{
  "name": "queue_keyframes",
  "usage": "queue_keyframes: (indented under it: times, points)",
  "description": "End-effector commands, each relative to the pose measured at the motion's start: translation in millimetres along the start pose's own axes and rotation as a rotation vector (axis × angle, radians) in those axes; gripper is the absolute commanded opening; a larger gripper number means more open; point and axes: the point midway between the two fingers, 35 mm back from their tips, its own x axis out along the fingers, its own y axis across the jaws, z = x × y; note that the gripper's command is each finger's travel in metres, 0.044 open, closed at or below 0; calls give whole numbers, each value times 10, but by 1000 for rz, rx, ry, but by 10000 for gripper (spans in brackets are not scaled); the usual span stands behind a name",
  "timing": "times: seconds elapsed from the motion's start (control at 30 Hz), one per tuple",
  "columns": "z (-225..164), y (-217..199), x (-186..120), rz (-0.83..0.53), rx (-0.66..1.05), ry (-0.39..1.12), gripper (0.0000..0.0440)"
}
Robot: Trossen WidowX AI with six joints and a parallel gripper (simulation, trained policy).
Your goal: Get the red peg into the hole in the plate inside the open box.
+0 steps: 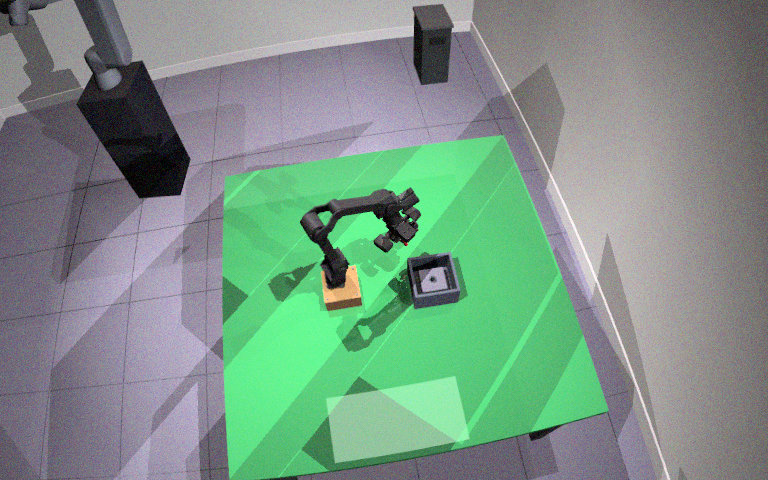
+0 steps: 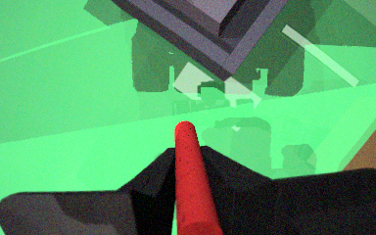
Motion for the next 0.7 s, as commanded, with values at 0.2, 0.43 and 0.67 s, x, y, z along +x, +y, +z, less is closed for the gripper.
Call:
queue_keyframes:
  times: [0.2, 0.43, 0.67]
  points:
    - [478, 12, -78, -3, 51, -53, 0]
    - [750, -34, -33, -12, 99, -70, 0]
    - [979, -86, 55, -19, 144, -78, 1]
